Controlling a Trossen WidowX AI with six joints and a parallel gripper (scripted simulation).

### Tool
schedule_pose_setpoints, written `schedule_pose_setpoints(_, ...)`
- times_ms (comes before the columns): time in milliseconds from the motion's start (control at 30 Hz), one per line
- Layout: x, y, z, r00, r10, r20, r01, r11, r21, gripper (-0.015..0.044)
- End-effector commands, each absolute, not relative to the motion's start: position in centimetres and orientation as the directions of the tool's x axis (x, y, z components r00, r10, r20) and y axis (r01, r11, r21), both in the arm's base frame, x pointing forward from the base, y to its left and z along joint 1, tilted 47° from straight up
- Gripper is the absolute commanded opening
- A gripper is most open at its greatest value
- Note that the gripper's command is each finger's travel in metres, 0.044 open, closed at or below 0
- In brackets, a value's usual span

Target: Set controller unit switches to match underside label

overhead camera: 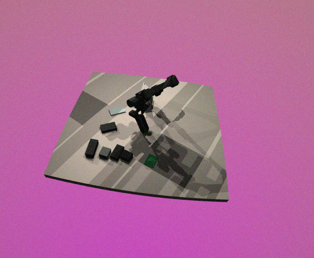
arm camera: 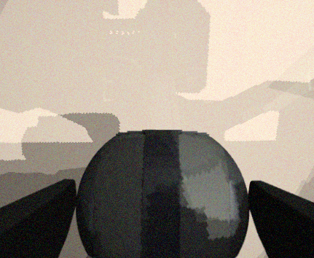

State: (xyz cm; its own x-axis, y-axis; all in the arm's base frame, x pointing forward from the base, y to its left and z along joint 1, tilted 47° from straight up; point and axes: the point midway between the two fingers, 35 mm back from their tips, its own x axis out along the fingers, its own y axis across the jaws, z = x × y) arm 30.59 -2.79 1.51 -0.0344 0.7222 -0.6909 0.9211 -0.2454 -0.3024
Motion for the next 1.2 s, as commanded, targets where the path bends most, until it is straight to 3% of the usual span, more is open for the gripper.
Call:
schedule_pose_setpoints(0, 30.2, -2.8, 1.0, -0.046, 0.722, -0.691, 0.922, -0.236, -0.308, 0.0338)
schedule_pose_setpoints(1167, 29.2, -3.6, -1.4, -0.046, 0.721, -0.691, 0.922, -0.237, -0.308, 0.0338)
